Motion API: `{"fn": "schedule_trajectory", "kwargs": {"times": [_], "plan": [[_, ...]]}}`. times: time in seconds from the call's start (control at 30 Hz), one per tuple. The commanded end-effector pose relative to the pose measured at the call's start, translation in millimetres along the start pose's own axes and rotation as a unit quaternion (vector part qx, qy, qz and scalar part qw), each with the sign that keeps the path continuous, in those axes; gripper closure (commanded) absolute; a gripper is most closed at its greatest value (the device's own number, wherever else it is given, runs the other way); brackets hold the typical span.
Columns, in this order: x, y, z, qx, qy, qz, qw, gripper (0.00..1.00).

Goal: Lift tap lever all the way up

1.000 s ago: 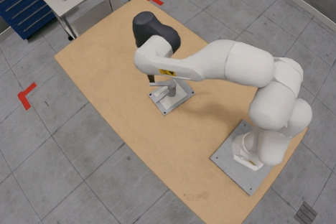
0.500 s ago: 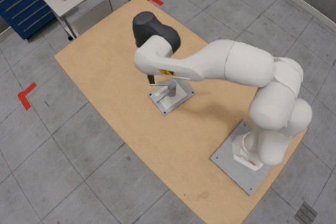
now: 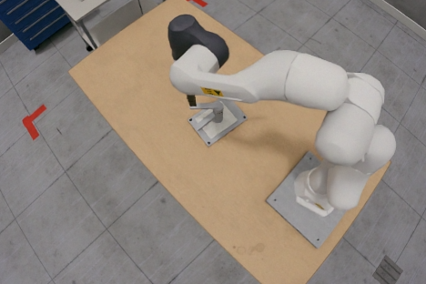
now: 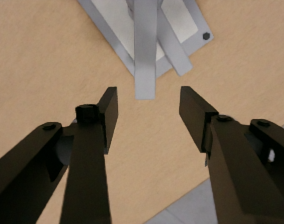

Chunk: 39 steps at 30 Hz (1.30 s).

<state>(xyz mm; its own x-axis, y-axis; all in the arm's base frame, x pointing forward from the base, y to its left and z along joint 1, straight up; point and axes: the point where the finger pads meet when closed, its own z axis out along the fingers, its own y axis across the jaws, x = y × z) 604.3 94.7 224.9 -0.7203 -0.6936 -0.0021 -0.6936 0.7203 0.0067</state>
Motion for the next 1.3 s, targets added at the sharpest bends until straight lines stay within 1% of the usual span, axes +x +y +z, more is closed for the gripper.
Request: {"fn": "schedule_trajectory", "kwargs": {"times": [0.0, 0.53, 1.0, 1.07, 1.27], "plan": [[-0.2, -0.7, 0.1, 0.002, 0.0, 0.002, 1.0, 0.56], [-0.1, -0.7, 7.2, 0.004, 0.003, 0.003, 1.0, 0.56], [0.5, -0.7, 26.9, 0.004, 0.003, 0.003, 1.0, 0.56], [0.5, -0.7, 26.9, 0.004, 0.003, 0.003, 1.0, 0.56], [0.8, -0.7, 37.2, 0.004, 0.003, 0.003, 1.0, 0.56]]}}
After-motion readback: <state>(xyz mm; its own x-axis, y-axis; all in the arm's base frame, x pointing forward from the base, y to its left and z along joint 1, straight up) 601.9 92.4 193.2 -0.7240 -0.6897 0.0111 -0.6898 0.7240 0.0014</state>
